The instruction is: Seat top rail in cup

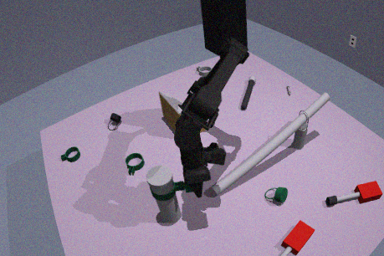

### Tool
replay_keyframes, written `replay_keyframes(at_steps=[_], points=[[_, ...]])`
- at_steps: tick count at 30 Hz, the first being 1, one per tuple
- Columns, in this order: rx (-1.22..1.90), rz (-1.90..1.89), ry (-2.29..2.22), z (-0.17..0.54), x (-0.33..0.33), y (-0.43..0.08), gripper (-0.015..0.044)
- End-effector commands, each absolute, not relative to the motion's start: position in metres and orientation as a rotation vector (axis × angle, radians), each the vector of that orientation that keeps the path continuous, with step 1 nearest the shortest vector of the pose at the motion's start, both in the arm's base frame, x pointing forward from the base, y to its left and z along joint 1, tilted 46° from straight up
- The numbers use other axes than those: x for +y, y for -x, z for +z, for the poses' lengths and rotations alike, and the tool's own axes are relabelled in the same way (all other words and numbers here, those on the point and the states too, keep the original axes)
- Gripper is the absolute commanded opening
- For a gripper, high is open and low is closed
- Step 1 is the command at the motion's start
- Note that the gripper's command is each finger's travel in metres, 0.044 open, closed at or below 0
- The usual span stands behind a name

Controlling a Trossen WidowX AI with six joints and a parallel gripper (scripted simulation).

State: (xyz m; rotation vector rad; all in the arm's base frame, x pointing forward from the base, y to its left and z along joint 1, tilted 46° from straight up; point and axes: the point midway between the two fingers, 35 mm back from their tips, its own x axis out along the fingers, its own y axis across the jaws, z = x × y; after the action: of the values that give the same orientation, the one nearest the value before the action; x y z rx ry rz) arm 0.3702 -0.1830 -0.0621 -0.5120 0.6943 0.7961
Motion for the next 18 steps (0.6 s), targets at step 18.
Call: replay_keyframes(at_steps=[18], points=[[0.582, 0.86, 0.594, -0.0606, -0.1796, -0.3562, 0.0]])
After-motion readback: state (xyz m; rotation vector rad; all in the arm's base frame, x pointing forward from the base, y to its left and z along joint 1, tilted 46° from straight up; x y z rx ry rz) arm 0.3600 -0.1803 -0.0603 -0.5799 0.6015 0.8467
